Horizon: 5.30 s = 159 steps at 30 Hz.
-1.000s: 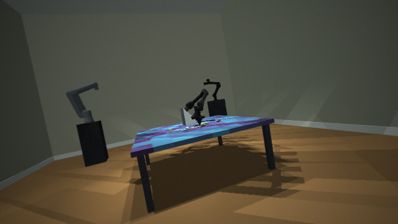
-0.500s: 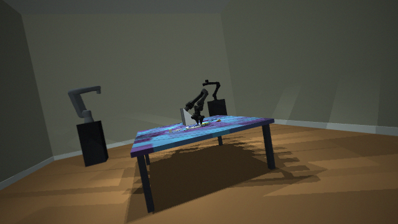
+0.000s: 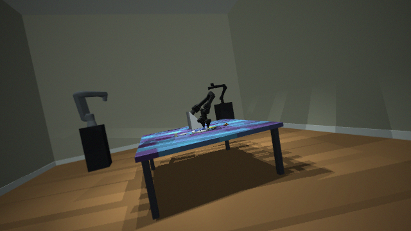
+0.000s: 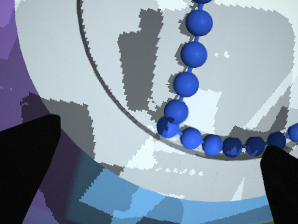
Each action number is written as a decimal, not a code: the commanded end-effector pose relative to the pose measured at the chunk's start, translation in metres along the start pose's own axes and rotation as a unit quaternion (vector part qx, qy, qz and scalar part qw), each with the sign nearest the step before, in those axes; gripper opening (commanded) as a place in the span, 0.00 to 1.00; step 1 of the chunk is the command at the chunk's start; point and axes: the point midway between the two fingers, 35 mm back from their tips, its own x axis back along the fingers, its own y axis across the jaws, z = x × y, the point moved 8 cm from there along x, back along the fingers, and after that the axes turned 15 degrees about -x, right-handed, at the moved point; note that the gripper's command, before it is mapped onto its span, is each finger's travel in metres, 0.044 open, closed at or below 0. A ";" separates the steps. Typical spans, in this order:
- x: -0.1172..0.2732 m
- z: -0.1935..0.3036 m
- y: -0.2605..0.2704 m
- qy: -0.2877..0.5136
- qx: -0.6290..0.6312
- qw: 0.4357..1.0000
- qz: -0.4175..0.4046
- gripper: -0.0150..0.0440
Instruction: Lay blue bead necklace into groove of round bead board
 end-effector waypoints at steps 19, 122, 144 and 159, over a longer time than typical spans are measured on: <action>0.032 -0.012 0.002 -0.001 -0.063 0.998 0.000 0.60; -0.004 -0.003 0.012 0.000 -0.060 0.998 -0.002 0.48; 0.000 -0.003 0.012 0.000 -0.063 0.998 0.000 1.00; 0.004 -0.005 0.013 -0.001 0.101 0.995 0.000 0.78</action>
